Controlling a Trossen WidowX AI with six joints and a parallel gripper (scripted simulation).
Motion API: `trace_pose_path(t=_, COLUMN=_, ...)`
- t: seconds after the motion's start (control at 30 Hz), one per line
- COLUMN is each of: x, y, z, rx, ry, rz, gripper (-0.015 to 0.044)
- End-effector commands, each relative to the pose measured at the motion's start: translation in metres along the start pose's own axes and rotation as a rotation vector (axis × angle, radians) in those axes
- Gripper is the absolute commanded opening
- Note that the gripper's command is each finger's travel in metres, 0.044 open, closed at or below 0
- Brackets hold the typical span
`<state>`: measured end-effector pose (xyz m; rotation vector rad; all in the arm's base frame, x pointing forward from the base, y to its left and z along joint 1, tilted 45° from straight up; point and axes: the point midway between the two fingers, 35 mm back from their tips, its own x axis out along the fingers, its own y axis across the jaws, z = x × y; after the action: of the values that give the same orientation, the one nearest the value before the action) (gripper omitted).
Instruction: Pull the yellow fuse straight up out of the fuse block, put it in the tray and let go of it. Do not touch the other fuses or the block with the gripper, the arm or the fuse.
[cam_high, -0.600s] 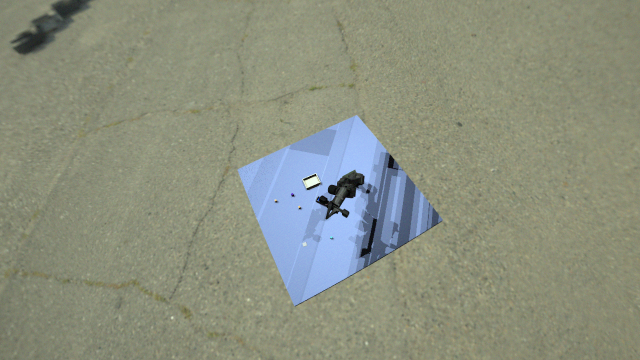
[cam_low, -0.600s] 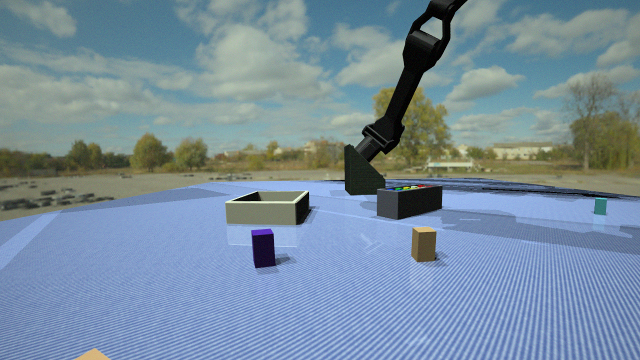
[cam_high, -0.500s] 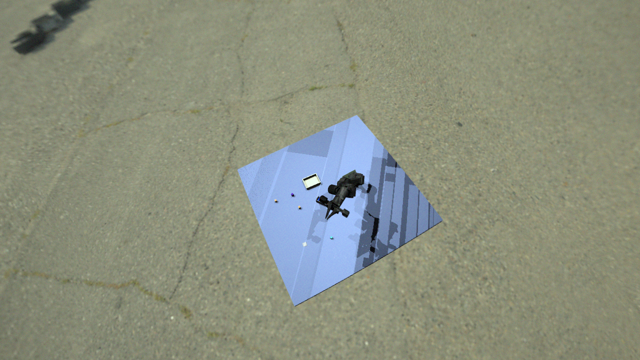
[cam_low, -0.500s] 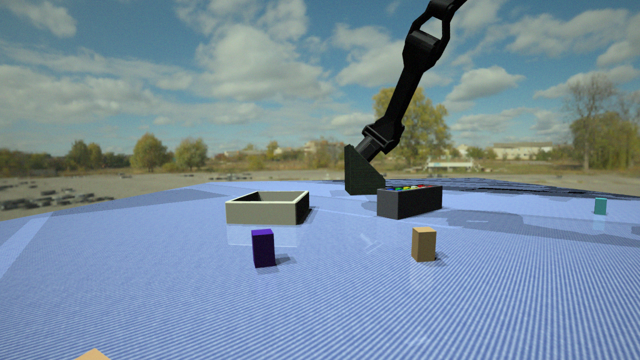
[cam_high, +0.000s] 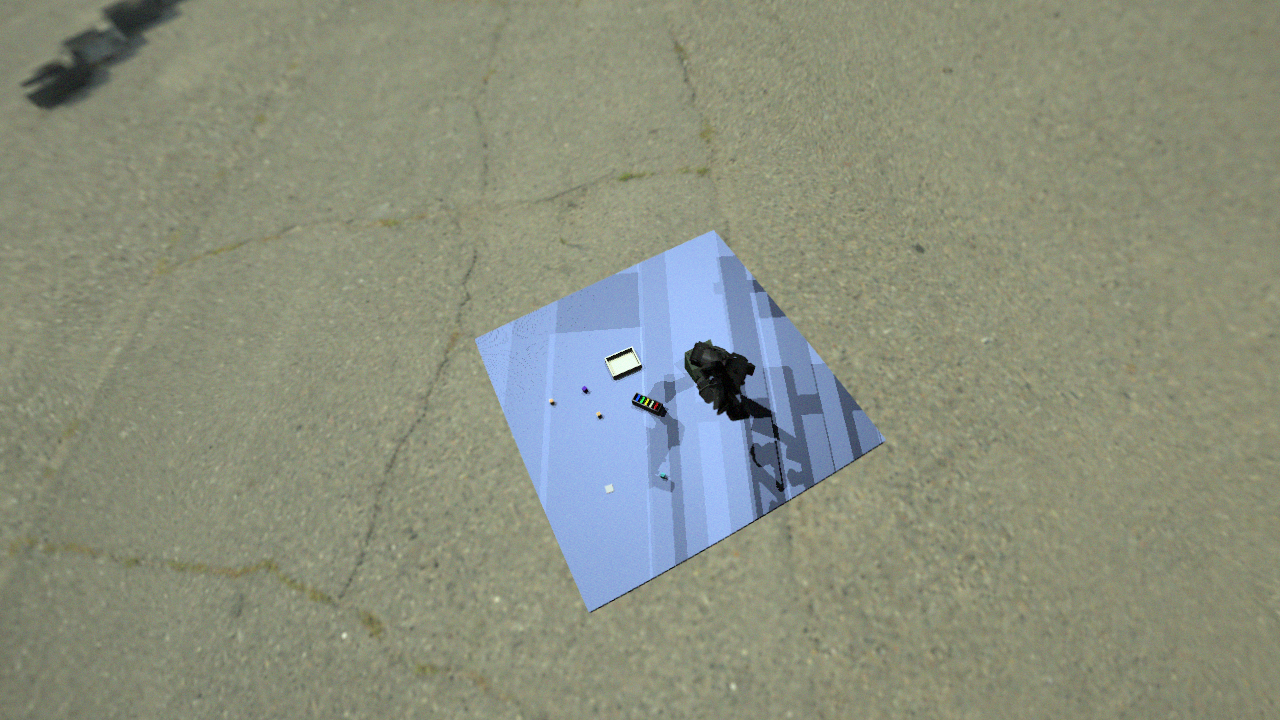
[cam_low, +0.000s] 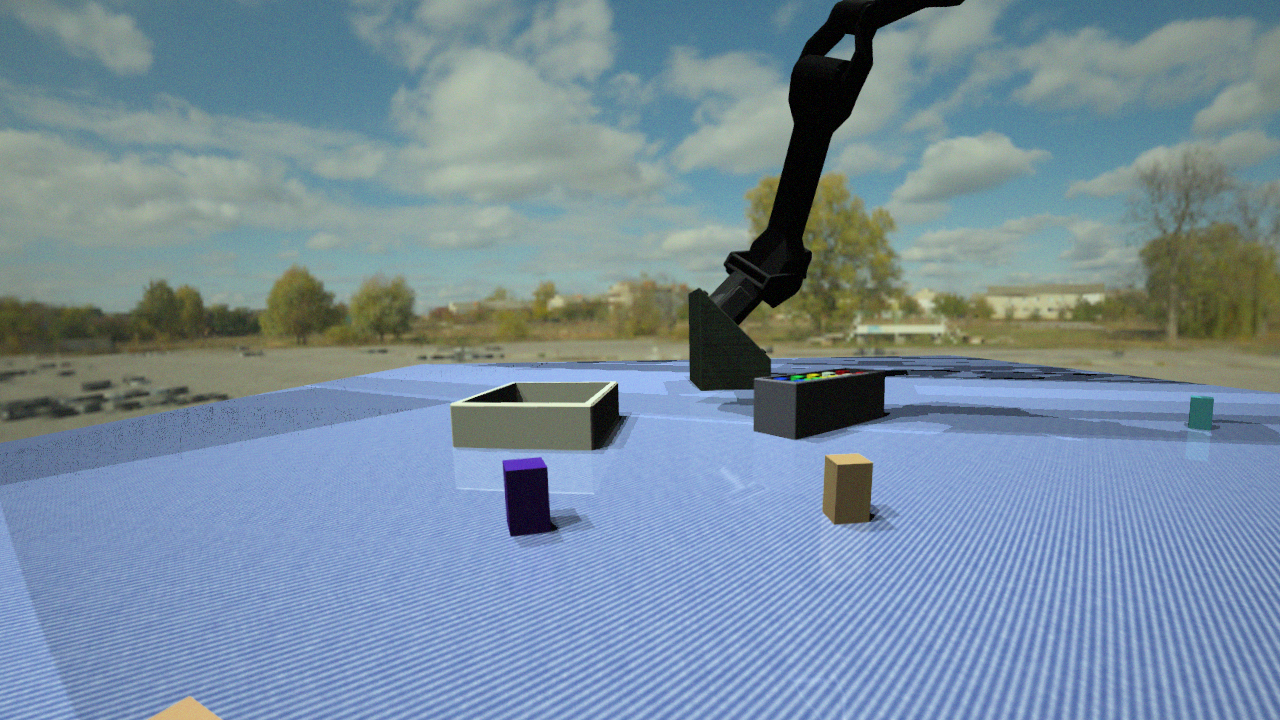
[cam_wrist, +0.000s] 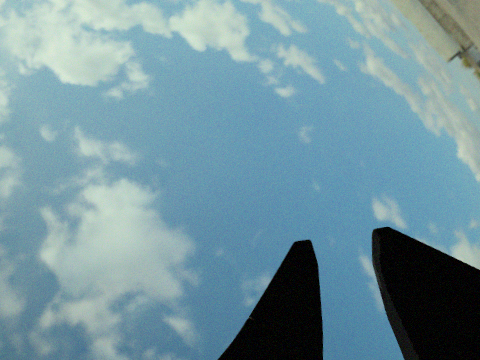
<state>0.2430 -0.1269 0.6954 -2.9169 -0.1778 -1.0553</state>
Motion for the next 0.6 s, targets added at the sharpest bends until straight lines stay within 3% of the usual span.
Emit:
trace_pose_path(t=0.0, x=-0.02, y=-0.018, z=-0.047, rx=-0.215, ry=0.119, rz=0.033, gripper=0.0074)
trace_pose_path(t=0.3, x=-0.071, y=-0.1, z=-0.135, rx=-0.753, ry=0.409, rz=0.108, gripper=0.0074)
trace_pose_path(t=0.57, x=-0.099, y=-0.205, z=-0.158, rx=-1.243, ry=0.603, rz=0.116, gripper=0.0074)
